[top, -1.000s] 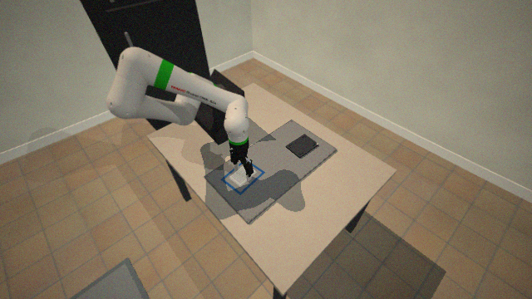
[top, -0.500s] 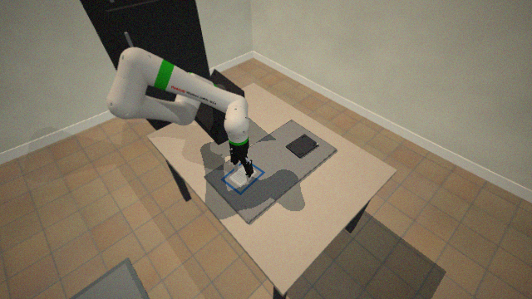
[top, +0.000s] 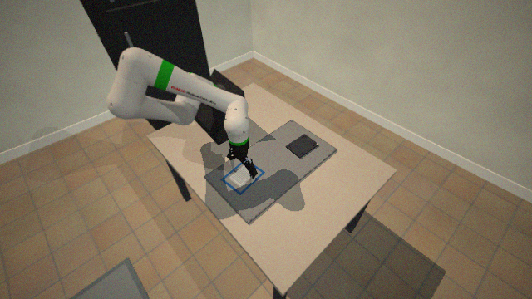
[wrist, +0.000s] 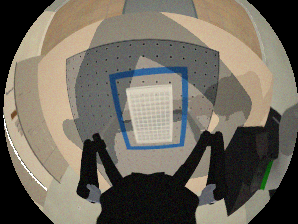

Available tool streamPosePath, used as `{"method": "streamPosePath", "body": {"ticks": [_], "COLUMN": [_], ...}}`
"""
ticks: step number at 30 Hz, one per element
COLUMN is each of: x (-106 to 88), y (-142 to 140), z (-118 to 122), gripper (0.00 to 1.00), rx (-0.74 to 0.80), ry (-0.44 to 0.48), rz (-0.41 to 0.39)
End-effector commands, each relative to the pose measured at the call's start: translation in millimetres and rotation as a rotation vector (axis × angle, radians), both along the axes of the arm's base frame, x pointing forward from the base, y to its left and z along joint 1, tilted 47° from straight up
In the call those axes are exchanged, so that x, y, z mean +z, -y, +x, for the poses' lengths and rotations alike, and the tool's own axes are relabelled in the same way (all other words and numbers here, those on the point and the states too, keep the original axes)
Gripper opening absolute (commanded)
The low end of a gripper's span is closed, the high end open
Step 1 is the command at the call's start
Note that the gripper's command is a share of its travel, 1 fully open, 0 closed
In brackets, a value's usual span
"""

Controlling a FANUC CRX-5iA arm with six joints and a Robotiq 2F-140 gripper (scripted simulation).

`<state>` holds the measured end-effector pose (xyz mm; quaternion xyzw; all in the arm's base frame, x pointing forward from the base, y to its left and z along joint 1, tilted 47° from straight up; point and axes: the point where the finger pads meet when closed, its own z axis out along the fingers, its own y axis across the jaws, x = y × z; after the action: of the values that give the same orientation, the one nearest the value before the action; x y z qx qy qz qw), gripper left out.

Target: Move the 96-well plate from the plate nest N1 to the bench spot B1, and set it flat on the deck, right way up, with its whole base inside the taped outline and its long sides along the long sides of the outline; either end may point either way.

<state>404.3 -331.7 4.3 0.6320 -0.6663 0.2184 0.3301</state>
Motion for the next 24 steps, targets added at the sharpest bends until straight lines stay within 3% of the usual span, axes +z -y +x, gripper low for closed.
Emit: {"method": "streamPosePath", "body": {"ticks": [1, 8, 24], "x": [0.1, 0.1, 23.9], "y": [-0.2, -0.2, -24.7], "z": [0.2, 0.2, 5.9], "gripper": [1.0, 1.0, 1.0], "rx": [0.0, 0.0, 0.0], "ry": [0.0, 0.0, 0.0], "rz": [0.0, 0.0, 0.0]}}
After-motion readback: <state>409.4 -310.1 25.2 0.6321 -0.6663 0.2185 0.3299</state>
